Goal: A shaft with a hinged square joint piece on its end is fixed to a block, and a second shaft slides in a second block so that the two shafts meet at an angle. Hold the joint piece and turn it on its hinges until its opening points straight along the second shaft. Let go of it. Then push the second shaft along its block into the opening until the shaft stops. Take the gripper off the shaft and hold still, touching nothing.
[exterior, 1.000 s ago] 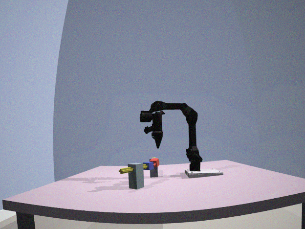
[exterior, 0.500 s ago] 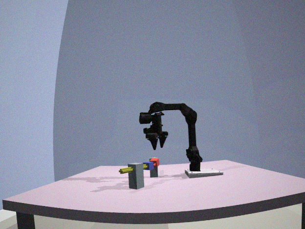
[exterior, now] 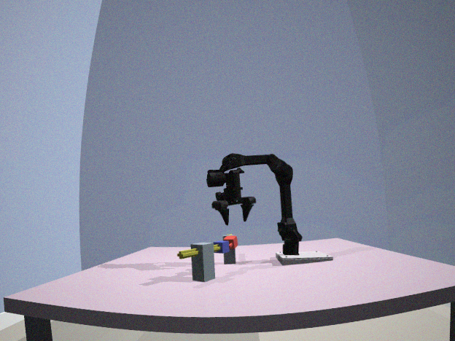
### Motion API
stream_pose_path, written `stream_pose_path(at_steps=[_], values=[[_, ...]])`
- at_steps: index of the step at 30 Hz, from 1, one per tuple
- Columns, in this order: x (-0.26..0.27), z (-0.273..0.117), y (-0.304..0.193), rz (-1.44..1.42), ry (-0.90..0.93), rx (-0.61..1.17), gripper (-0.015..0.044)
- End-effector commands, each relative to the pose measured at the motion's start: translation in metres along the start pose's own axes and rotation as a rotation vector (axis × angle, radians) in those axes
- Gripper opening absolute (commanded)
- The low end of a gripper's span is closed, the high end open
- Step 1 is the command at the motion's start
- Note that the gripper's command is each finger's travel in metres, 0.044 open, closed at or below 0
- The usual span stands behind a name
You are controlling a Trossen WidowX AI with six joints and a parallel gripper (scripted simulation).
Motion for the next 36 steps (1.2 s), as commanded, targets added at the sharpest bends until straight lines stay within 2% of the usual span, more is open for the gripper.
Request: stream_pose_path(at_steps=[1, 32, 36], values=[[0.002, 0.003, 0.0, 0.108, -0.012, -0.004, 0.044], [0.01, 0.018, -0.004, 1.002, -0.057, -0.057, 0.044], [0.011, 0.018, -0.004, 1.044, -0.058, -0.061, 0.044]])
Point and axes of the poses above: the point midway between the two fingers, 35 mm back from their tips, its own z axis out along the fingers, its own x axis across the jaws, y = z × x, the point moved 9 cm from there along -z, back along the fingers
